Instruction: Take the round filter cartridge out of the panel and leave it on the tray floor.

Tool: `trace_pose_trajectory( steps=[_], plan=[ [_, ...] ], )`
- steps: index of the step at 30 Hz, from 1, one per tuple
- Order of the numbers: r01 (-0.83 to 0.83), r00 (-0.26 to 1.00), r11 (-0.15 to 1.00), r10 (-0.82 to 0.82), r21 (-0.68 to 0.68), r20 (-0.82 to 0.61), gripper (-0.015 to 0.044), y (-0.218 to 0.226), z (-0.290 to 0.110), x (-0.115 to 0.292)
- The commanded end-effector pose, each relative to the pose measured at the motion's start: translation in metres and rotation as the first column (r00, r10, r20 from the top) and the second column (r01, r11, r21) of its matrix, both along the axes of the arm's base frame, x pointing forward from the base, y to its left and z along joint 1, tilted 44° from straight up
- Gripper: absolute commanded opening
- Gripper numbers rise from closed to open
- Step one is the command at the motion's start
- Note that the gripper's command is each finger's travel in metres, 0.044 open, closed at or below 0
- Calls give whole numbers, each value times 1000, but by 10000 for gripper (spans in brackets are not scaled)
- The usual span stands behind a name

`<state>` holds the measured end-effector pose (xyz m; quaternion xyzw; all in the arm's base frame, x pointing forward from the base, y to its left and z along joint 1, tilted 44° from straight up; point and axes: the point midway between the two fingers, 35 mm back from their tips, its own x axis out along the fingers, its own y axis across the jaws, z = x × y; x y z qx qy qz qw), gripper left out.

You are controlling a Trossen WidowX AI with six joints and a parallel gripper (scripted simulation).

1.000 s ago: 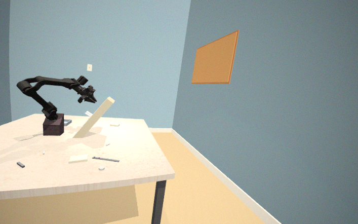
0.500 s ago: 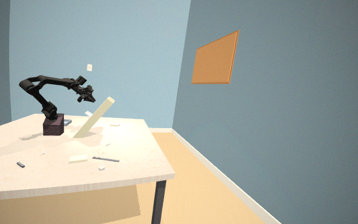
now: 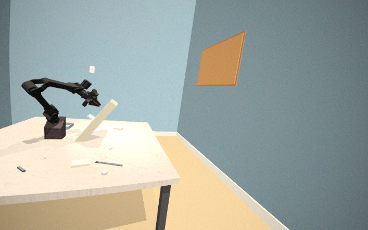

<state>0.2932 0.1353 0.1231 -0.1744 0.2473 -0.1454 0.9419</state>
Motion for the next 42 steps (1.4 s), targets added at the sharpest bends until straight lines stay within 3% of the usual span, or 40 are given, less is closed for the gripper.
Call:
trace_pose_trajectory(
  steps=[1, 42],
  plan=[
    [-1, 1000, 1000, 1, -6, -9, 107, -4, -6, 5],
    [-3, 1000, 1000, 3, -11, 0, 107, -14, -14, 24]
  ],
)
